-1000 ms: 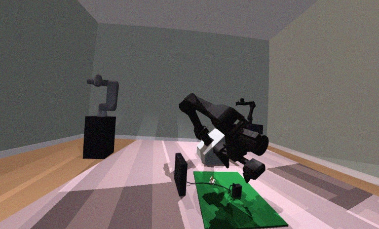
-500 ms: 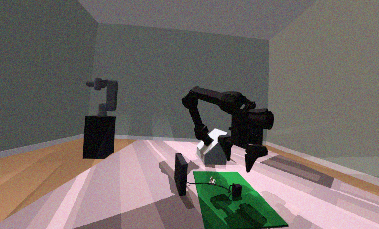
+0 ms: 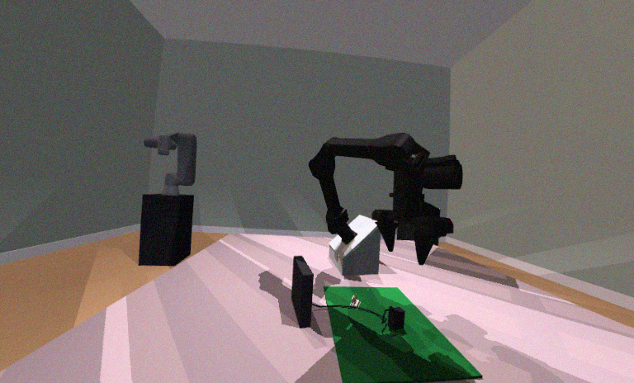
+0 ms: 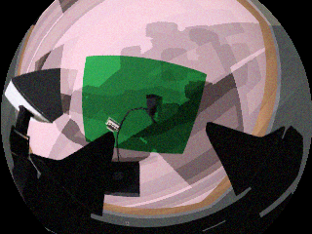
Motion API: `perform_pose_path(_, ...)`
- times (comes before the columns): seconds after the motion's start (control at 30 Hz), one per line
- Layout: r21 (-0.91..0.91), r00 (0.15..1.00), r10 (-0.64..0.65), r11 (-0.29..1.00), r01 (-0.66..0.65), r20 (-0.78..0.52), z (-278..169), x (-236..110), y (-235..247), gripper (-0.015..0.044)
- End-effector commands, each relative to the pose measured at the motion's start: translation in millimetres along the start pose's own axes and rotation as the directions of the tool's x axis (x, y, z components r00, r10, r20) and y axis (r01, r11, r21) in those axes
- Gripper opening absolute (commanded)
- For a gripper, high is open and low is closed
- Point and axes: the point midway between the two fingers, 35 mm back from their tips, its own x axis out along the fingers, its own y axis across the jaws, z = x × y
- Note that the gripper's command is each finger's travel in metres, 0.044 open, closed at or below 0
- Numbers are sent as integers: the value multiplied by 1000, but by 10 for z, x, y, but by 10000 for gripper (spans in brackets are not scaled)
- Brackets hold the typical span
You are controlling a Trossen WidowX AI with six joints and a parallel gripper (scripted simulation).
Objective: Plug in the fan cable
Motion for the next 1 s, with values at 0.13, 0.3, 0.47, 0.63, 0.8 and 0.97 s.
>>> perform_pose_path(0.13,11,1000,16,1000,-16,-10,-38,762,0,440)
perform_pose_path(0.3,12,1000,17,1000,-16,-13,-50,988,35,440)
perform_pose_path(0.47,12,1000,17,1000,-16,-13,-50,1028,33,440)
perform_pose_path(0.63,12,1000,16,1000,-16,-13,-51,1109,31,440)
perform_pose_path(0.8,12,1000,16,1000,-16,-13,-52,1191,30,440)
perform_pose_path(0.97,12,1000,16,1000,-16,-14,-54,1273,32,440)
